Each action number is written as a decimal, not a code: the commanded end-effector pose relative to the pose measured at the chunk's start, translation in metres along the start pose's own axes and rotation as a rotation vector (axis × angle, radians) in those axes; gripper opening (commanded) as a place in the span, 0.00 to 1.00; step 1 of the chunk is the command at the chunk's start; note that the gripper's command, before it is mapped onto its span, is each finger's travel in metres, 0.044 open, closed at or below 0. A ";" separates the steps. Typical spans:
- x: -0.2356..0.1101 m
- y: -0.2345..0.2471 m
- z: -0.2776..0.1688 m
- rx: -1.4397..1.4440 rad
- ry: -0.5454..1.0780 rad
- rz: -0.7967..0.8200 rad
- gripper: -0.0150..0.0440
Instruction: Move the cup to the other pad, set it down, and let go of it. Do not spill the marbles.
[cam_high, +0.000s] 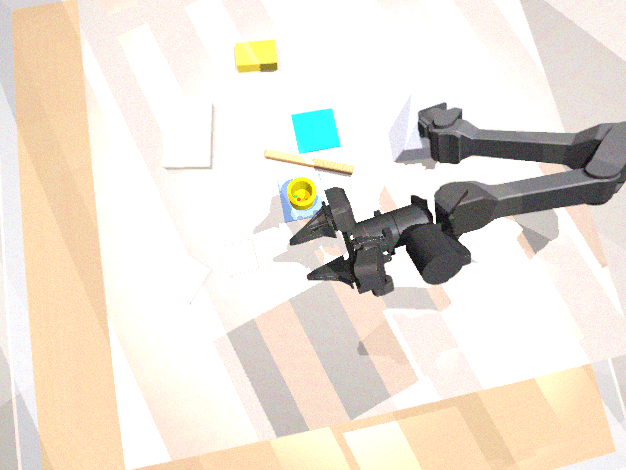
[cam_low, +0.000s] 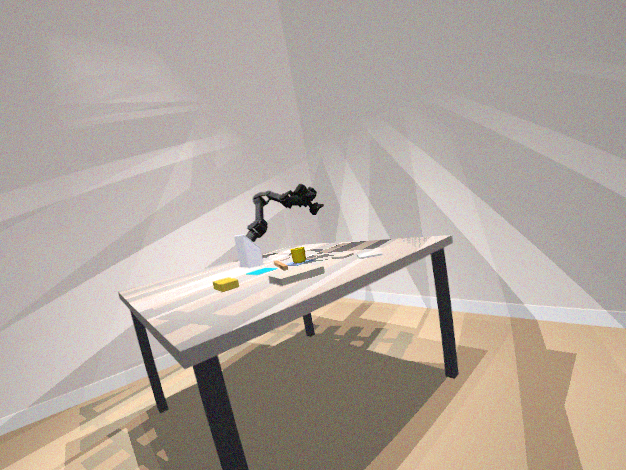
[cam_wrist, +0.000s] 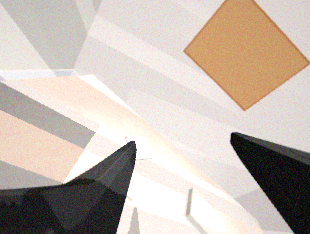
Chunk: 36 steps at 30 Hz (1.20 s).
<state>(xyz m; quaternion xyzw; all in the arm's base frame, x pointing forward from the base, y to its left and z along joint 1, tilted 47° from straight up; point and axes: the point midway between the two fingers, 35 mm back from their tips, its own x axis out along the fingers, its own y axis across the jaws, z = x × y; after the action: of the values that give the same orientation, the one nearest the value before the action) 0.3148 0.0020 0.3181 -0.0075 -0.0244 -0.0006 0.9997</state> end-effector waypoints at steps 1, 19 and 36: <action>0.002 0.000 -0.003 0.006 0.014 0.004 0.89; -0.014 -0.002 -0.241 1.322 1.453 -0.171 0.54; -0.026 0.000 -0.249 1.593 1.613 -0.288 0.54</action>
<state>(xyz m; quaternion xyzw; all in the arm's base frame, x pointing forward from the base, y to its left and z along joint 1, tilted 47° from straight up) 0.3011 -0.0023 0.0683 0.6285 0.6294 -0.1026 0.4454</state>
